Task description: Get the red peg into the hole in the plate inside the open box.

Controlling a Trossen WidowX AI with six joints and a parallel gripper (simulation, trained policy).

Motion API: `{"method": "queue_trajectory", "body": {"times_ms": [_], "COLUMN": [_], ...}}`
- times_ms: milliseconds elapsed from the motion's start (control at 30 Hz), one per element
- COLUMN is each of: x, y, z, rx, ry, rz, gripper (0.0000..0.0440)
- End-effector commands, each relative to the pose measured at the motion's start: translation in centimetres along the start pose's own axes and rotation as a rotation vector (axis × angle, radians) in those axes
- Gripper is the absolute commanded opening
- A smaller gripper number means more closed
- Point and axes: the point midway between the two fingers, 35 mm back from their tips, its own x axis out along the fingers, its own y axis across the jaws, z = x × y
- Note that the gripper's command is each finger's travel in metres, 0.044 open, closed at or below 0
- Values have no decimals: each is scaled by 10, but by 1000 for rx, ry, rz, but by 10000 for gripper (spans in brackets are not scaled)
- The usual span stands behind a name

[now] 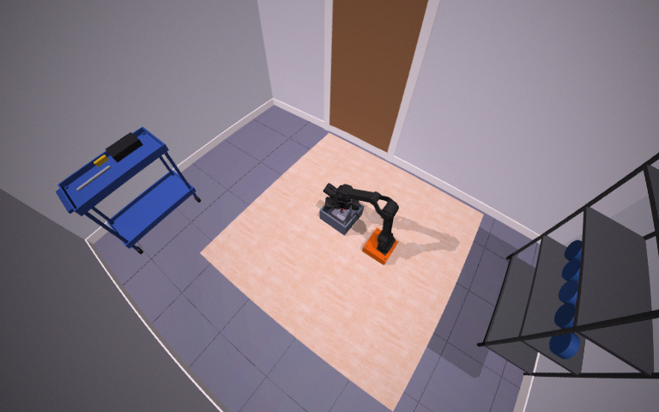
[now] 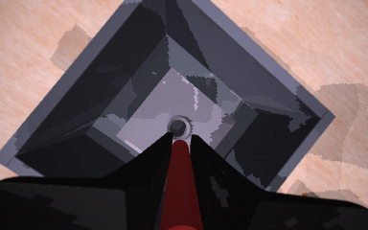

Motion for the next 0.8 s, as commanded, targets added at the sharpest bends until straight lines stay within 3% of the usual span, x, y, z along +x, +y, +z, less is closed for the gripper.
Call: {"method": "queue_trajectory", "body": {"times_ms": [0,100,267,367,700,767], "x": [9,21,38,44,37,33], "y": [3,3,2,5,32,40], "z": [4,4,2,8,34,39], "rx": [-20,-46,-73,-87,-90,-88], "ry": [16,38,85,101,153,163], "rz": [13,14,8,16,84,108], "gripper": [0,18,138,188,427,440]}}
